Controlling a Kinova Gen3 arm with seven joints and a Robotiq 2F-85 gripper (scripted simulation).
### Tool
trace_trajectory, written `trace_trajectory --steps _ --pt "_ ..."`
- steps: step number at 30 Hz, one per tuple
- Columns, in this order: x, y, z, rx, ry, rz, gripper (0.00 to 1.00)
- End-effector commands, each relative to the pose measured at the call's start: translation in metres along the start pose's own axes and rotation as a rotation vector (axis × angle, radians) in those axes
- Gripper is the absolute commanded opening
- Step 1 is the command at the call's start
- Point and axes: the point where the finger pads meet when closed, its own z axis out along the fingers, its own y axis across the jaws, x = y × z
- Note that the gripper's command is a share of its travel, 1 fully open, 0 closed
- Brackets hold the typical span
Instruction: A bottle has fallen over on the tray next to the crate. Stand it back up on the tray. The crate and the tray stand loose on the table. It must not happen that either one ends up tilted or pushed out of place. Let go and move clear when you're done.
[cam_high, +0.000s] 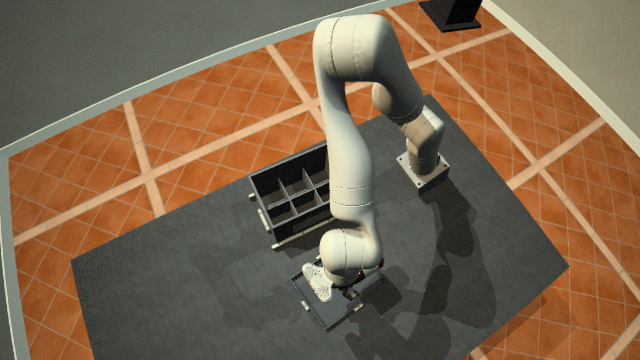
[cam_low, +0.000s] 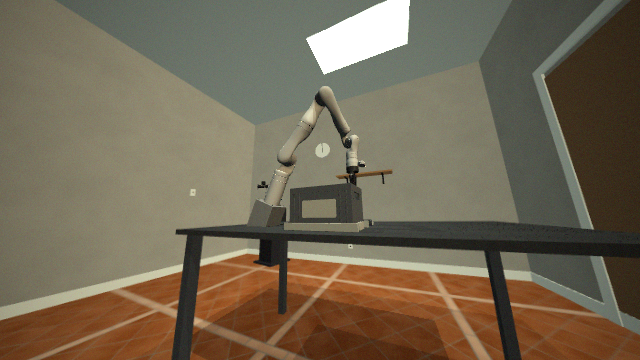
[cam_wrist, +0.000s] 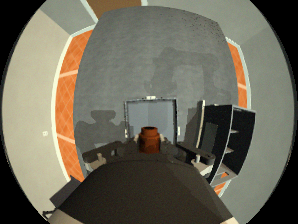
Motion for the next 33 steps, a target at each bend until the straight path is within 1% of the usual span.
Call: trace_trajectory --steps 1,8,22,33 --pt "0.0004 -0.0003 -0.0006 0.001 0.002 0.004 0.00" --pt "0.0004 -0.0003 -0.0006 0.001 0.002 0.041 0.00" --pt "0.0004 -0.0003 -0.0006 0.001 0.002 0.238 0.00" --pt "0.0004 -0.0003 -0.0006 0.001 0.002 0.261 0.00"
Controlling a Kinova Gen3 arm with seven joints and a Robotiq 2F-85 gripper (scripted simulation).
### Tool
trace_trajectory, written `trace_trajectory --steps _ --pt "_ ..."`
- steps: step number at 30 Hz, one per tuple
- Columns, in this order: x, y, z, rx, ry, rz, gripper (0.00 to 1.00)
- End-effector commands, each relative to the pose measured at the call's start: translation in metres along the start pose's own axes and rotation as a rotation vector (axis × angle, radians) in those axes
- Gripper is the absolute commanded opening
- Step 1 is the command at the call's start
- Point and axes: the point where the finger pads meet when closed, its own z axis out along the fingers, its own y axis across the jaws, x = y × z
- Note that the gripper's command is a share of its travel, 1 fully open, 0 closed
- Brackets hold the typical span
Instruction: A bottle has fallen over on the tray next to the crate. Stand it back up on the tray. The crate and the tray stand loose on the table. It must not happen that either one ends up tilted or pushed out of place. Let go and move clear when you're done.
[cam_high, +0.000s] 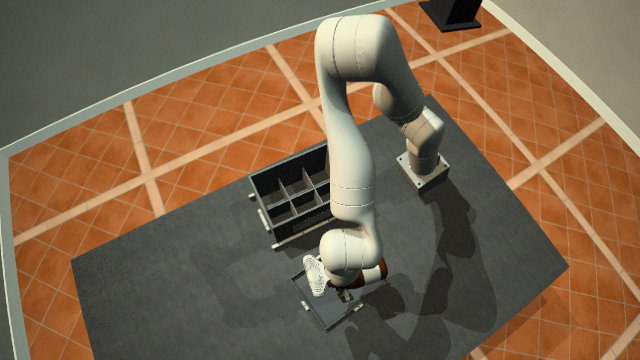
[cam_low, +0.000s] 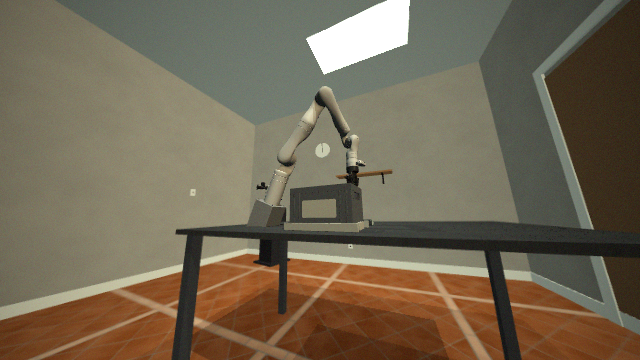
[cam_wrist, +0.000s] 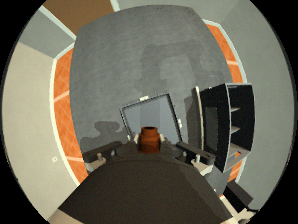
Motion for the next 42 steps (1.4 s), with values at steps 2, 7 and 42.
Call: trace_trajectory --steps 2,7,42 --pt "0.0002 -0.0005 -0.0007 0.001 0.001 0.000 0.00" --pt "0.0002 -0.0005 -0.0007 0.001 0.001 0.000 0.00" --pt "0.0002 -0.0005 -0.0006 0.001 0.001 0.042 0.00"
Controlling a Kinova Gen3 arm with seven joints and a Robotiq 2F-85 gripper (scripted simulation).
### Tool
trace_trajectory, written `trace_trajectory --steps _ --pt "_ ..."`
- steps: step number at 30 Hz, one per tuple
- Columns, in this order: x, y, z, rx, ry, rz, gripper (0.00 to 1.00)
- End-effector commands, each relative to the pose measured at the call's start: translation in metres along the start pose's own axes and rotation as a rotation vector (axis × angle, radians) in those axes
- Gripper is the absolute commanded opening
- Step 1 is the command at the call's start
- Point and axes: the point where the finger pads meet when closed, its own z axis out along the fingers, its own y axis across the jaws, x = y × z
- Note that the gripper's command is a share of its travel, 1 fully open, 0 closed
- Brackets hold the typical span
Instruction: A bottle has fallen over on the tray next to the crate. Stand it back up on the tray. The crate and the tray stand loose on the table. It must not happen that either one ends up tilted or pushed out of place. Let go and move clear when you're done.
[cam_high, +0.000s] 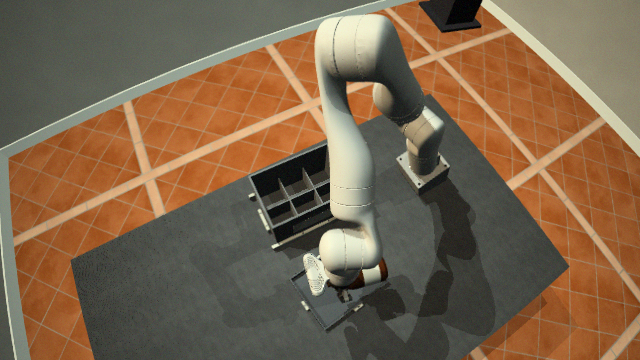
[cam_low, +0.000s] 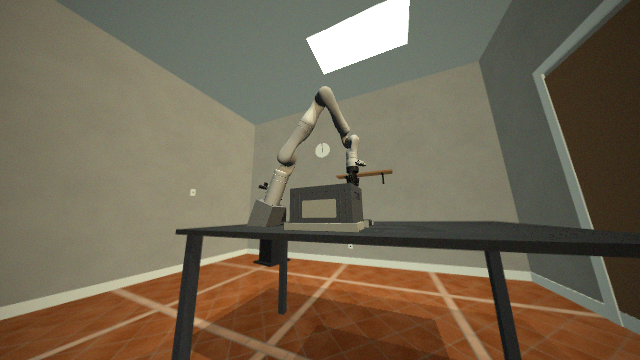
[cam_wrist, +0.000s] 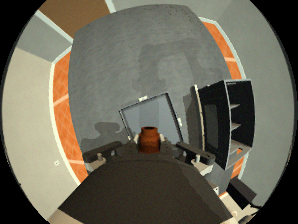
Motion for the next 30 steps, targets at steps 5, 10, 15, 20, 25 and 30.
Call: trace_trajectory --steps 5,10,15,20,25,30 --pt "0.0000 -0.0008 -0.0008 0.001 0.002 0.058 0.00" --pt "0.0001 -0.0008 -0.0008 0.001 0.002 0.138 0.00" --pt "0.0001 -0.0008 -0.0008 0.002 0.002 0.198 0.00" --pt "0.0001 -0.0008 -0.0008 0.002 0.002 0.216 0.00" --pt "0.0001 -0.0008 -0.0008 0.002 0.002 0.221 0.00" --pt "0.0001 -0.0008 -0.0008 0.002 0.002 0.221 0.00"
